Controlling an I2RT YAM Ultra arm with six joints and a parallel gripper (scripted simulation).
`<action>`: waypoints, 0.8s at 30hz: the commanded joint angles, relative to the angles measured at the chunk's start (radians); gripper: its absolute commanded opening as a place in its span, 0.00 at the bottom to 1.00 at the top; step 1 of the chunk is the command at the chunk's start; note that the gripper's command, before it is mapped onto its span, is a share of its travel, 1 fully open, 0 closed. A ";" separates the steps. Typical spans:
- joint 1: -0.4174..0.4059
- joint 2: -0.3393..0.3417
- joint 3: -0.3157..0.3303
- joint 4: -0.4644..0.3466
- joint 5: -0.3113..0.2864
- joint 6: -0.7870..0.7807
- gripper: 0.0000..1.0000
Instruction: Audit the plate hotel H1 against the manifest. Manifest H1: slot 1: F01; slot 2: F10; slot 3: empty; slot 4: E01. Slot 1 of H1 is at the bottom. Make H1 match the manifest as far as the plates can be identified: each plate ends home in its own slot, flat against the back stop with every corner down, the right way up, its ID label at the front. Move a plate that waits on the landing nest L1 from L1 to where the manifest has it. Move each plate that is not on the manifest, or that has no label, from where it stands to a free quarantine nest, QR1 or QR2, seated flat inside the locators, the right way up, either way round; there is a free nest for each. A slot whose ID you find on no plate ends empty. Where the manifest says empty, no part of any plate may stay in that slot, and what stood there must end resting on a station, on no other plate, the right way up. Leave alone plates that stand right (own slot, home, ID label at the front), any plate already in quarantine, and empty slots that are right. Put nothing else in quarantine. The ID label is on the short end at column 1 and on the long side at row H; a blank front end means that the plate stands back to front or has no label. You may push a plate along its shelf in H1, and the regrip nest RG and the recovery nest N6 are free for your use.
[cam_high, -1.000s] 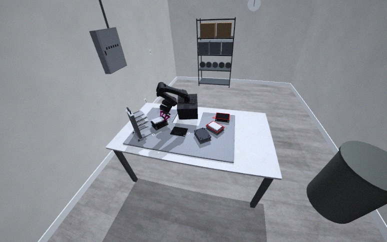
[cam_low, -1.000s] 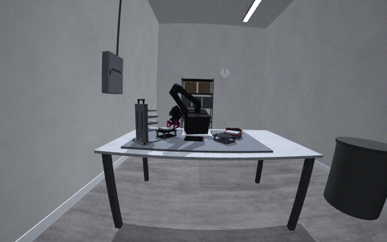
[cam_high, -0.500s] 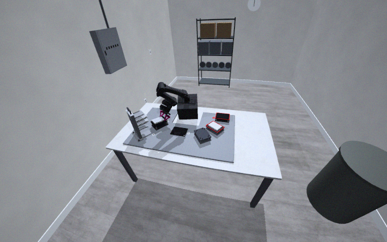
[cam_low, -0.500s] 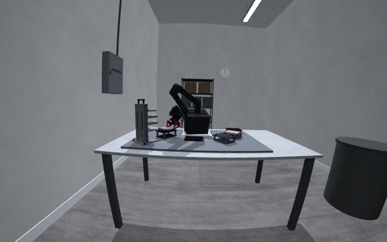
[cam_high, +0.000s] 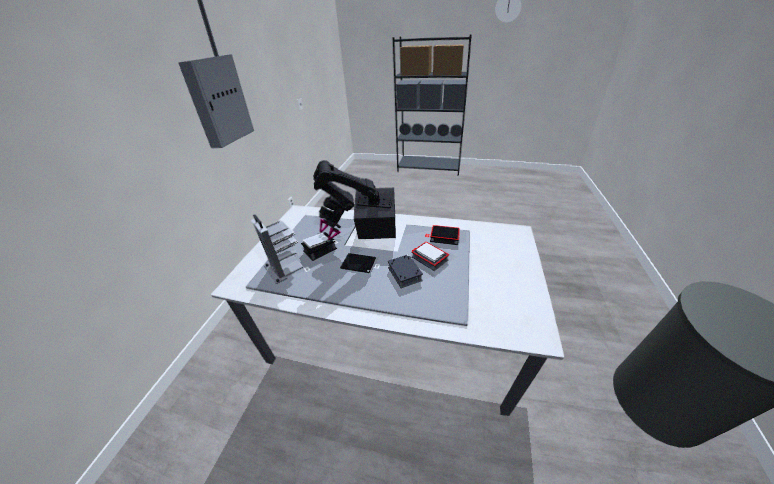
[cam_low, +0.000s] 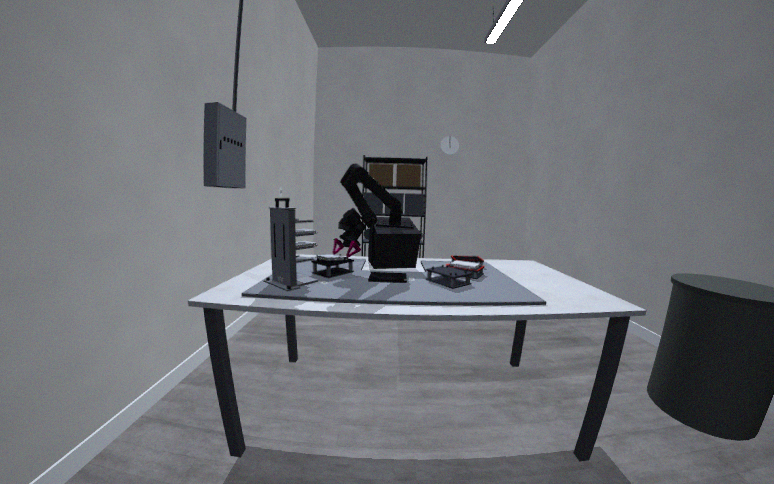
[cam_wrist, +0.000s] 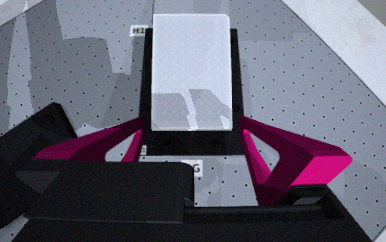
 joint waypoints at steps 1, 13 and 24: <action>-0.010 -0.032 -0.010 -0.025 -0.011 -0.007 1.00; -0.045 -0.170 -0.049 -0.138 -0.038 -0.034 1.00; -0.072 -0.283 -0.072 -0.241 -0.058 -0.055 1.00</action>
